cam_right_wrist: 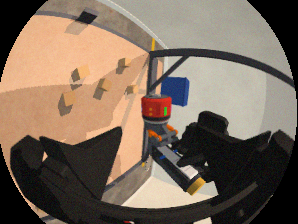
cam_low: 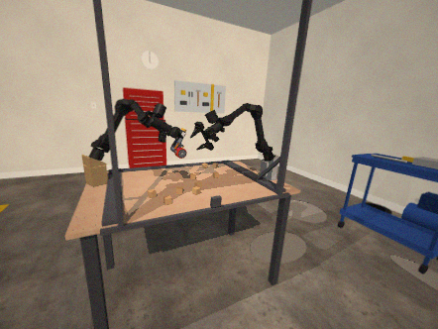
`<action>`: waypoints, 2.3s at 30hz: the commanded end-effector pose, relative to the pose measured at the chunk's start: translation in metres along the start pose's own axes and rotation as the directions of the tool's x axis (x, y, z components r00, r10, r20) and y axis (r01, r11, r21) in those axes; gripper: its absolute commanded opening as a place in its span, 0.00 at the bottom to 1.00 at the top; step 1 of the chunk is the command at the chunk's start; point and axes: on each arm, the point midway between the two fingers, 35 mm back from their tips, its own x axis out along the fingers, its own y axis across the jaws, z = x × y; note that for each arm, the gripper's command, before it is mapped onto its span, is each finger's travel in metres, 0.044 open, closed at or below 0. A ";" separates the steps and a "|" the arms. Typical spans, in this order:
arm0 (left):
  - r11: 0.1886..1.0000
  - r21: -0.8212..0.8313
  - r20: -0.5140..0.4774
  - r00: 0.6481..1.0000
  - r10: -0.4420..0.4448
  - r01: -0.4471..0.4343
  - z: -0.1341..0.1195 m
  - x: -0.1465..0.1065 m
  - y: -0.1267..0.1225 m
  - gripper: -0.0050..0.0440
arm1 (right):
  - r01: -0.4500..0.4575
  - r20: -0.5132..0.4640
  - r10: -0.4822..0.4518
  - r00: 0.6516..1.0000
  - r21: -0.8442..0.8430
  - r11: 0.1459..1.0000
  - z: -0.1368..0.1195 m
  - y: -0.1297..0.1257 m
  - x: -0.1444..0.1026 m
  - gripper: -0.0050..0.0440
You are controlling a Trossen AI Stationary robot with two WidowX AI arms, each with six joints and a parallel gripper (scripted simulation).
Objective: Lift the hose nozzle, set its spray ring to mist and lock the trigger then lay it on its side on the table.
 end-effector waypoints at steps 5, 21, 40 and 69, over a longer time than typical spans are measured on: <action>0.999 -0.043 -0.019 1.000 0.011 -0.011 -0.013 -0.004 -0.002 0.44 | 0.036 -0.004 -0.036 0.999 -0.003 0.999 -0.003 -0.015 -0.007 0.93; 0.999 -0.043 -0.019 1.000 0.011 -0.011 -0.013 -0.004 -0.002 0.44 | 0.077 -0.003 -0.077 0.997 0.007 0.997 -0.002 -0.002 0.005 0.93; 0.999 -0.043 -0.019 1.000 0.011 -0.011 -0.013 -0.004 -0.002 0.44 | 0.283 -0.006 -0.283 0.959 0.017 0.959 -0.003 0.023 0.021 0.93; 0.999 -0.043 -0.019 1.000 0.011 -0.011 -0.013 -0.004 -0.002 0.44 | 0.448 0.001 -0.448 0.894 0.005 0.894 -0.001 0.048 0.012 0.93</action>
